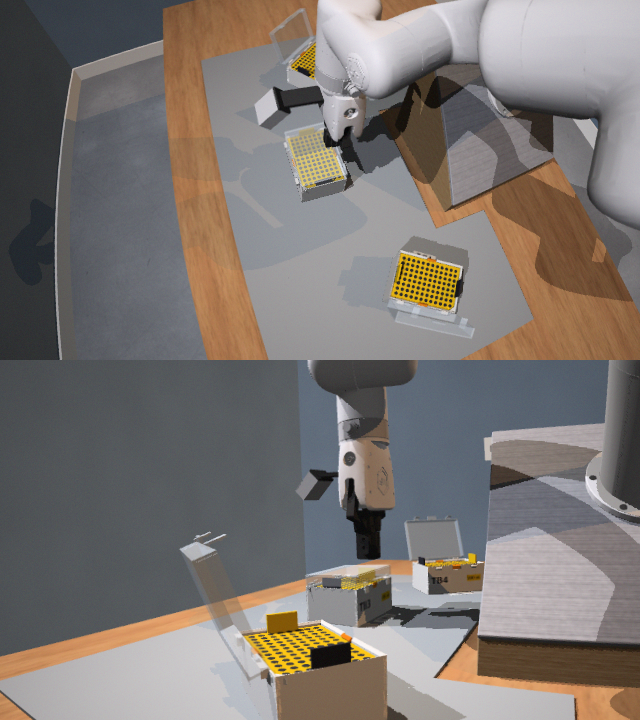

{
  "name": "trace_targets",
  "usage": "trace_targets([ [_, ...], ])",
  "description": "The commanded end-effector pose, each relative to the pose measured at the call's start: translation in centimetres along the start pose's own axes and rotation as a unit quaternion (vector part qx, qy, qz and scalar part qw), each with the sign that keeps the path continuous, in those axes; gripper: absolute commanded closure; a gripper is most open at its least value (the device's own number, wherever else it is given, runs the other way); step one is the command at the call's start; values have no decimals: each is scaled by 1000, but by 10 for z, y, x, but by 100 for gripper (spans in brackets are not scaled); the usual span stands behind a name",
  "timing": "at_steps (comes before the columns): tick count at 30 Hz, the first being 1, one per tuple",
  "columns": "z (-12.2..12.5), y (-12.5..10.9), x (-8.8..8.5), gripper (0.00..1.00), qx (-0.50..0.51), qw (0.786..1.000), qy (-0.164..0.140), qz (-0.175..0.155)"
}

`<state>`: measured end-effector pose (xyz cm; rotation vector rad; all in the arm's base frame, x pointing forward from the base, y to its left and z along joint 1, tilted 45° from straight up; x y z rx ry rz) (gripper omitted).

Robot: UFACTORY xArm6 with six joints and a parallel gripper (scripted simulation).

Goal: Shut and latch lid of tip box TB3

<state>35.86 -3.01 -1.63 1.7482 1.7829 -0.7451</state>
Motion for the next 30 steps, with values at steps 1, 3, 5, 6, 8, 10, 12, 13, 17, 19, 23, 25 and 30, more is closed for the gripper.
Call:
trace_targets([
  [1,0,1,8,100,-1,1000,-1,2],
  [3,0,1,8,100,-1,1000,-1,2],
  [5,0,1,8,100,-1,1000,-1,2],
  [6,0,1,8,100,-1,1000,-1,2],
  [8,0,1,8,100,-1,1000,-1,2],
  [10,0,1,8,100,-1,1000,-1,2],
  [12,0,1,8,100,-1,1000,-1,2],
  [13,0,1,8,100,-1,1000,-1,2],
  [17,0,1,10,100,-1,1000,-1,2],
  [19,0,1,10,100,0,1000,-1,2],
  [23,0,1,11,100,0,1000,-1,2],
  [25,0,1,12,100,0,1000,-1,2],
  [30,0,1,13,100,0,1000,-1,2],
])
Point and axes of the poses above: the point where the finger pads meet when closed, its own x axis out along the fingers, its own z axis across the jaws, y = z × x, the point moved 9 cm from there along -x, back along the fingers, and after that the axes turned 3 degrees about -x, right-handed, at the moved point
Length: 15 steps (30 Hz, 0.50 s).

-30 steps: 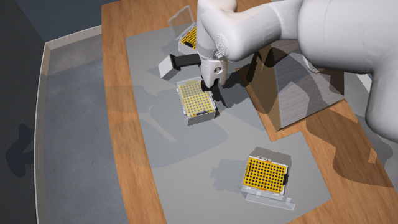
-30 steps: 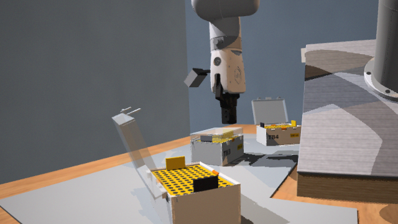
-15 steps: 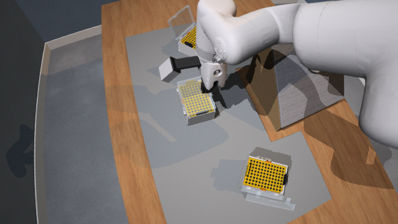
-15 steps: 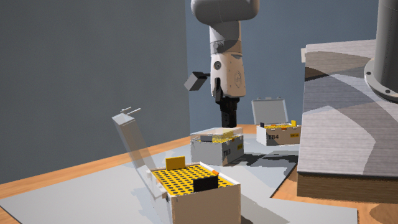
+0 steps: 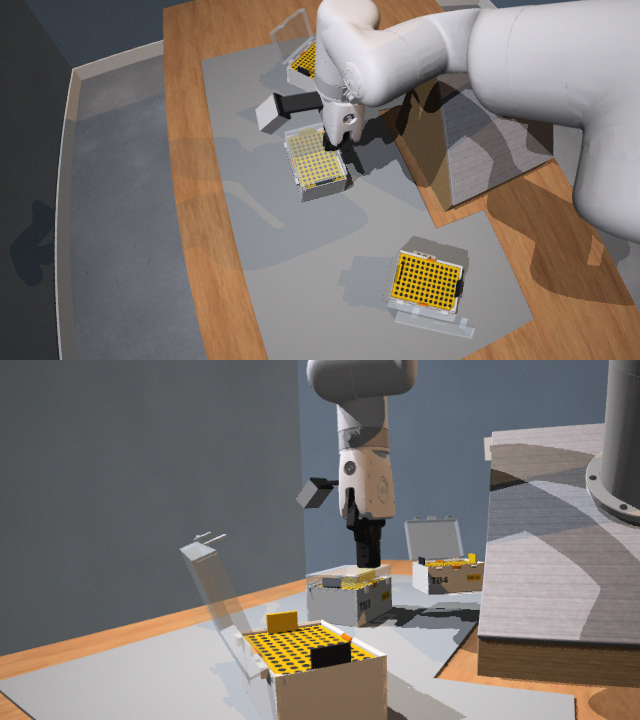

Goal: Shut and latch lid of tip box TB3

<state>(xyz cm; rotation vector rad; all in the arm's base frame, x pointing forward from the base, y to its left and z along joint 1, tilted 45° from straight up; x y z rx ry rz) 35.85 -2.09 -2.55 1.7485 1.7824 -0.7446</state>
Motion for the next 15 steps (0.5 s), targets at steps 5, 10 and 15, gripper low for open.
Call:
trace_targets([
  [5,0,1,2,100,0,1000,-1,1],
  [10,0,1,3,100,0,1000,-1,1],
  [15,0,1,5,100,0,1000,-1,1],
])
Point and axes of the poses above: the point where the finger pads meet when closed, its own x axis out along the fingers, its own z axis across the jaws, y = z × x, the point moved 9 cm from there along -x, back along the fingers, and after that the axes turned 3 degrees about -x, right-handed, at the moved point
